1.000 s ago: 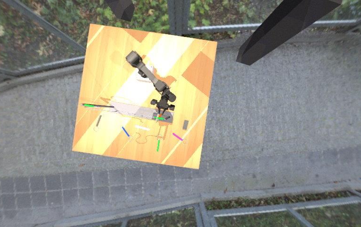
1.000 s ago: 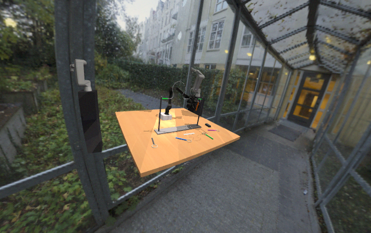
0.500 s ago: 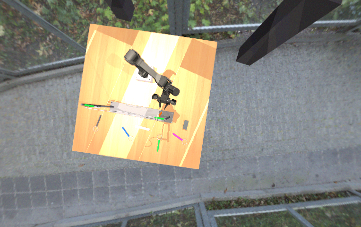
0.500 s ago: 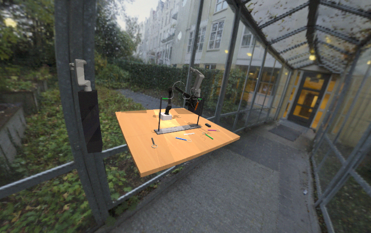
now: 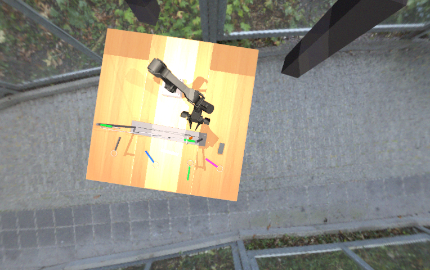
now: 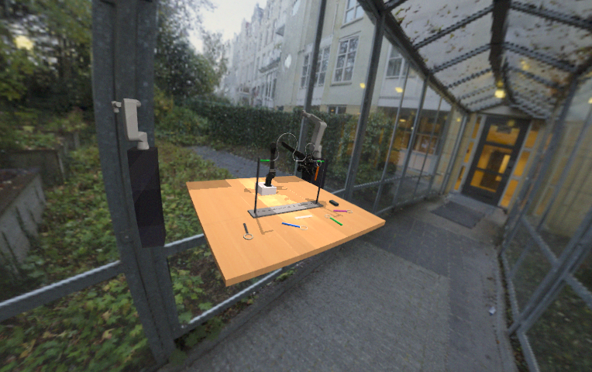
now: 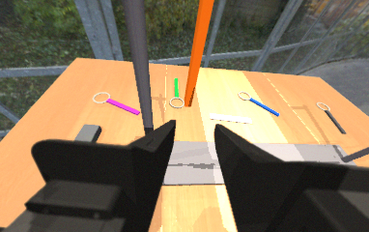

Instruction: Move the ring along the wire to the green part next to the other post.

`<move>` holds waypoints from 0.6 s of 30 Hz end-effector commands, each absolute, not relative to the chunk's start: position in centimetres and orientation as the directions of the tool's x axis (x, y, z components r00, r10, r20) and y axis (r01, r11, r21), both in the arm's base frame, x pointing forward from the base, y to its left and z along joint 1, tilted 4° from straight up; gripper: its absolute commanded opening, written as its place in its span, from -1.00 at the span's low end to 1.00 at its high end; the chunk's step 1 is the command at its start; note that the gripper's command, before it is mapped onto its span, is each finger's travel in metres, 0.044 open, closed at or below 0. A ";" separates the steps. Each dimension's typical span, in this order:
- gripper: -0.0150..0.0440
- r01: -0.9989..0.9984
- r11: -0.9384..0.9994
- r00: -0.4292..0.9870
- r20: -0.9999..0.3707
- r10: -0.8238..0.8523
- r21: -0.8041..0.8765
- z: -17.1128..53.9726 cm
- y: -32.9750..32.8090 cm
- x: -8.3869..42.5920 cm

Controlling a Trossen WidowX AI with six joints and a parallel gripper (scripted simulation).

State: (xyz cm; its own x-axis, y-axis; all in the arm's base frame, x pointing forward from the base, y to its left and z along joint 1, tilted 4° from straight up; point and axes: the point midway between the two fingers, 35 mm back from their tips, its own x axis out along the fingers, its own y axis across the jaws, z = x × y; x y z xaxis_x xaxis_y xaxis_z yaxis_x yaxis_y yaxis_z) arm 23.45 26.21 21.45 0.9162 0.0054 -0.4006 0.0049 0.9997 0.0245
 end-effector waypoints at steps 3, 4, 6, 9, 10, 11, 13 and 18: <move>0.05 0.008 0.999 0.918 -0.396 0.006 0.033 21.8 26.2 23.5; 0.05 0.008 0.999 0.918 -0.396 0.006 0.033 21.8 26.2 23.5; 0.05 0.008 0.999 0.918 -0.396 0.006 0.033 21.8 26.2 23.5; 0.05 0.008 0.999 0.918 -0.396 0.006 0.033 21.8 26.2 23.5; 0.05 0.008 0.999 0.918 -0.396 0.006 0.033 21.8 26.2 23.5; 0.05 0.008 0.999 0.918 -0.396 0.006 0.033 21.8 26.2 23.5; 0.14 0.005 1.000 0.916 -0.401 0.005 0.025 21.5 26.2 23.3; 0.58 0.004 1.000 0.916 -0.401 0.006 0.025 23.4 26.1 19.1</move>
State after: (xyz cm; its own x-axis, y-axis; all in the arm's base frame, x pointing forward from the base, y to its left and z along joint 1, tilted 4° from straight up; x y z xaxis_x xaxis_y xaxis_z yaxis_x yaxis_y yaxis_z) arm 21.28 25.99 21.69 0.9103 -0.0079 -0.4138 0.0111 0.9999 0.0053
